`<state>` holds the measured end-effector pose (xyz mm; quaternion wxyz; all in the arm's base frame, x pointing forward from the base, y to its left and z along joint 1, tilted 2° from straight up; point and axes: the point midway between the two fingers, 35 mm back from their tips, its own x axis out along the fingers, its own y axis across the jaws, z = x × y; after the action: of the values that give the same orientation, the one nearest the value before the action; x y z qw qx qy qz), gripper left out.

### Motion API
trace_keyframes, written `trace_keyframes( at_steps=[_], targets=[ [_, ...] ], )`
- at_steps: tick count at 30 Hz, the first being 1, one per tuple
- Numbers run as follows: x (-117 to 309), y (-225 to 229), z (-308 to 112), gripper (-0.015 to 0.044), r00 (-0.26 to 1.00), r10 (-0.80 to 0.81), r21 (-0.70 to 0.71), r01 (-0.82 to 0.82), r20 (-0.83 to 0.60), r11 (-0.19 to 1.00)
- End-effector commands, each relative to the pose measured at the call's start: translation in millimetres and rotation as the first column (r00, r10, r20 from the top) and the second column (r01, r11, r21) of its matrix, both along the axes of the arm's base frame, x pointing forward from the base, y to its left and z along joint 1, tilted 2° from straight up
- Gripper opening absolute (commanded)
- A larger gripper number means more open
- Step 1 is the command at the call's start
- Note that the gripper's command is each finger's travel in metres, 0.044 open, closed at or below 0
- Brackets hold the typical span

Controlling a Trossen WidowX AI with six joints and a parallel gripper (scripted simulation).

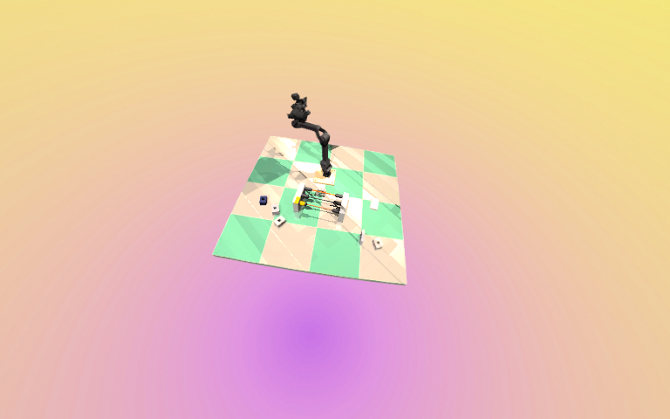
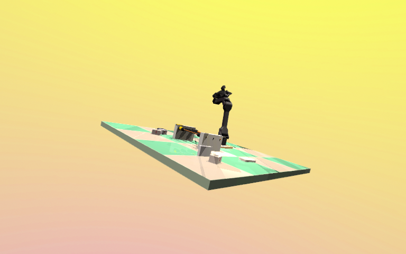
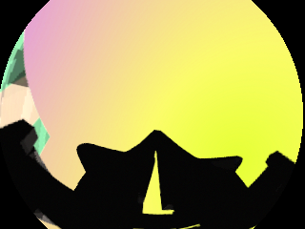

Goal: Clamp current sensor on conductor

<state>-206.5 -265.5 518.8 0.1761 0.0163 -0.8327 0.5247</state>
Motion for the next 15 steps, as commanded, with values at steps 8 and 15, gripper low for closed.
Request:
trace_keyframes(
  at_steps=[8, 15],
  targets=[
    [73.6, -39.8, 11.4, 0.0210, 0.985, 0.147, 0.513, -0.080, -0.090, 0.854],
    [166.7, -65.7, 12.8, 0.0394, 0.899, 0.350, 0.860, 0.055, -0.264, 0.508]
  ],
)
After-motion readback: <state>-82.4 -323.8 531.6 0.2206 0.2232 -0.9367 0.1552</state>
